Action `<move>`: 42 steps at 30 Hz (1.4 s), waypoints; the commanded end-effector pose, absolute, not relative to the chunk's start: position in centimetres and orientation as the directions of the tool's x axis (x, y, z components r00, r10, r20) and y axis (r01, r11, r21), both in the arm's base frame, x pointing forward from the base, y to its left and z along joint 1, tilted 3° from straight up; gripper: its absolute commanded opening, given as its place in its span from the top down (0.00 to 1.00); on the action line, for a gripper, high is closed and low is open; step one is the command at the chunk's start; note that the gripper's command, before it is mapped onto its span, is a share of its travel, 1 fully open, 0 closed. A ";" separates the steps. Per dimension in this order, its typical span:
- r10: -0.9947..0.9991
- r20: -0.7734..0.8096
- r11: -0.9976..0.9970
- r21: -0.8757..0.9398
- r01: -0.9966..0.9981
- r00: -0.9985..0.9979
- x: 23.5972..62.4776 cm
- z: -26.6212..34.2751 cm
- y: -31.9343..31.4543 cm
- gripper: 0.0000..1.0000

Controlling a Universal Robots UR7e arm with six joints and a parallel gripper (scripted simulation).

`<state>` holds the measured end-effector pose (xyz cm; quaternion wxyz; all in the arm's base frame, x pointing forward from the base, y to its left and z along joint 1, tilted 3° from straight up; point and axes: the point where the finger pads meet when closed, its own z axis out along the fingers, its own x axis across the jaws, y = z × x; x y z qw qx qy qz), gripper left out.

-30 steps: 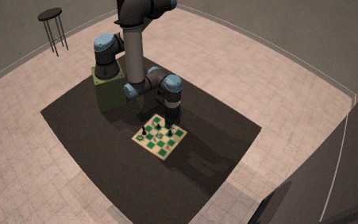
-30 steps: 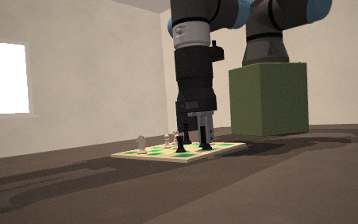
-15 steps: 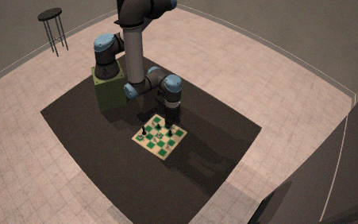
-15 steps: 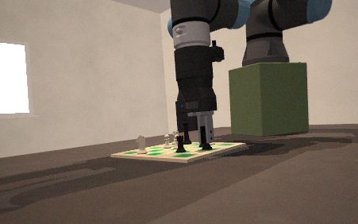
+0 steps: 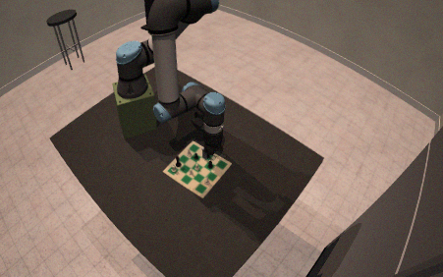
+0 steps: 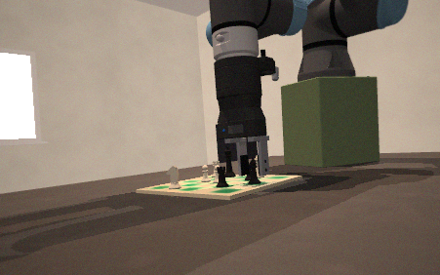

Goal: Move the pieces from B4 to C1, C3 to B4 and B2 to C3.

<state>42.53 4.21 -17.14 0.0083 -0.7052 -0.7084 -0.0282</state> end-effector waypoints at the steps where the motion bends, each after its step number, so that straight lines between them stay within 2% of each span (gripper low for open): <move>1: 0.999 0.051 0.004 0.030 1.000 -0.005 42.6 -17.1 4.2 0.27; 19: 0.999 0.051 0.004 0.030 1.000 -0.005 42.5 -15.9 4.1 0.27; 34: 0.999 0.051 0.004 0.030 1.000 -0.005 42.4 -9.7 3.8 0.27; 42: 0.999 0.051 0.004 0.030 1.000 -0.005 42.3 -8.3 3.7 0.27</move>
